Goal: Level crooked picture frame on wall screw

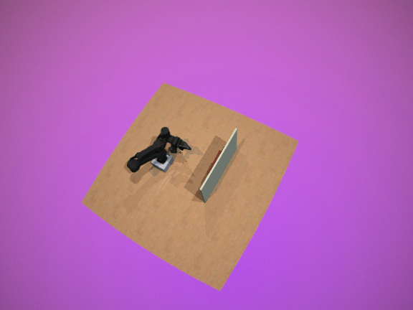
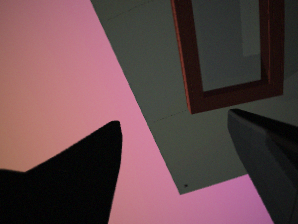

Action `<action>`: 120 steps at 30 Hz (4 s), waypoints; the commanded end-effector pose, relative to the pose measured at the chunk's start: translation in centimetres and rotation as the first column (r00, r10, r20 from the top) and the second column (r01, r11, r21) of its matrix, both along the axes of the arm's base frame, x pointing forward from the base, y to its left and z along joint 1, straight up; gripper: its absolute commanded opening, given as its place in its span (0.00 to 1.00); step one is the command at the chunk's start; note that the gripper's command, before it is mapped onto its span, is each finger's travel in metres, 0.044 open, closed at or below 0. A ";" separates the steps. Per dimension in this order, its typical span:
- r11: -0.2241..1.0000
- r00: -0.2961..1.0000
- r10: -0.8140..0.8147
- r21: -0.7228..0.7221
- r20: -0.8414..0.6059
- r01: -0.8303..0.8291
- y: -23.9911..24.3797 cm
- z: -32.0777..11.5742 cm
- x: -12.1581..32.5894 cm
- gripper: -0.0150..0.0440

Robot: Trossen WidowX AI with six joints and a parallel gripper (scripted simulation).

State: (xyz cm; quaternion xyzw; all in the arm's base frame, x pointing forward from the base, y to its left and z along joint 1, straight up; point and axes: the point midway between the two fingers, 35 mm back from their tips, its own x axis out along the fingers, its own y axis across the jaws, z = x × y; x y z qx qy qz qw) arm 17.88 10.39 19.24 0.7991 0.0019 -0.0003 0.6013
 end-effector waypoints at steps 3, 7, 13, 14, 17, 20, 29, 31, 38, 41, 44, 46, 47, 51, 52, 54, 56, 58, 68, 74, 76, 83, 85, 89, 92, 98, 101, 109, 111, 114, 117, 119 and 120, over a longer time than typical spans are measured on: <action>1.000 1.000 -0.003 0.006 0.000 0.003 0.0 0.0 0.0 0.69; 1.000 1.000 -0.003 0.006 0.000 0.003 0.0 0.0 0.0 0.69; 1.000 1.000 -0.003 0.006 0.000 0.003 0.0 0.0 0.0 0.69; 1.000 1.000 -0.003 0.006 0.000 0.003 0.0 0.0 0.0 0.69; 1.000 1.000 -0.003 0.006 0.000 0.003 0.0 0.0 0.0 0.69; 1.000 1.000 -0.003 0.006 0.000 0.003 0.0 0.0 0.0 0.69; 1.000 1.000 -0.003 0.006 0.000 0.003 0.0 0.0 0.0 0.69; 1.000 1.000 -0.003 0.006 0.000 0.003 0.0 0.0 0.0 0.69; 1.000 1.000 -0.003 0.006 0.000 0.003 0.0 0.0 0.0 0.69; 1.000 1.000 -0.003 0.006 0.000 0.003 0.0 0.0 0.0 0.69; 1.000 1.000 -0.003 0.006 0.000 0.003 0.0 0.0 0.0 0.69; 1.000 1.000 -0.003 0.006 0.000 0.003 0.0 0.0 0.0 0.69; 1.000 1.000 -0.003 0.006 0.000 0.003 0.0 0.0 0.0 0.69; 1.000 1.000 -0.003 0.006 0.000 0.003 0.0 0.0 0.0 0.69; 1.000 1.000 -0.003 0.006 0.000 0.003 0.0 0.0 0.0 0.69; 1.000 1.000 -0.003 0.006 0.000 0.003 0.0 0.0 0.0 0.69; 1.000 1.000 -0.003 0.006 0.000 0.003 0.0 0.0 0.0 0.69; 1.000 1.000 -0.003 0.006 0.000 0.003 0.0 0.0 0.0 0.69; 0.999 1.000 -0.001 -0.046 0.002 0.001 0.9 -1.6 3.5 0.69; 0.996 1.000 -0.002 -0.089 0.006 0.003 0.2 -3.5 6.6 0.69; 0.996 1.000 -0.002 -0.094 0.007 0.003 0.0 -3.7 6.9 0.69; 0.996 1.000 -0.002 -0.094 0.007 0.003 0.0 -3.7 6.9 0.69; 0.996 1.000 -0.002 -0.094 0.007 0.003 0.0 -3.7 6.9 0.69; 0.996 1.000 -0.002 -0.094 0.007 0.003 0.0 -3.7 6.9 0.69; 0.996 1.000 -0.002 -0.094 0.007 0.003 0.1 -3.6 7.4 0.69; 0.996 1.000 -0.002 -0.094 0.010 0.003 0.4 -3.2 11.4 0.69; 0.996 1.000 -0.002 -0.094 0.013 0.004 0.1 -3.4 14.3 0.69; 0.996 1.000 -0.002 -0.095 0.013 0.004 0.0 -3.5 14.9 0.69; 0.996 1.000 -0.002 -0.095 0.013 0.004 0.0 -3.5 14.9 0.69; 0.996 1.000 -0.002 -0.095 0.013 0.004 0.0 -3.5 14.9 0.69; 0.996 1.000 -0.002 -0.095 0.013 0.004 0.0 -3.5 14.9 0.69; 0.996 1.000 -0.002 -0.095 0.013 0.004 0.0 -3.5 15.0 0.69; 0.996 1.000 -0.002 -0.095 0.013 0.004 0.0 -3.5 15.0 0.69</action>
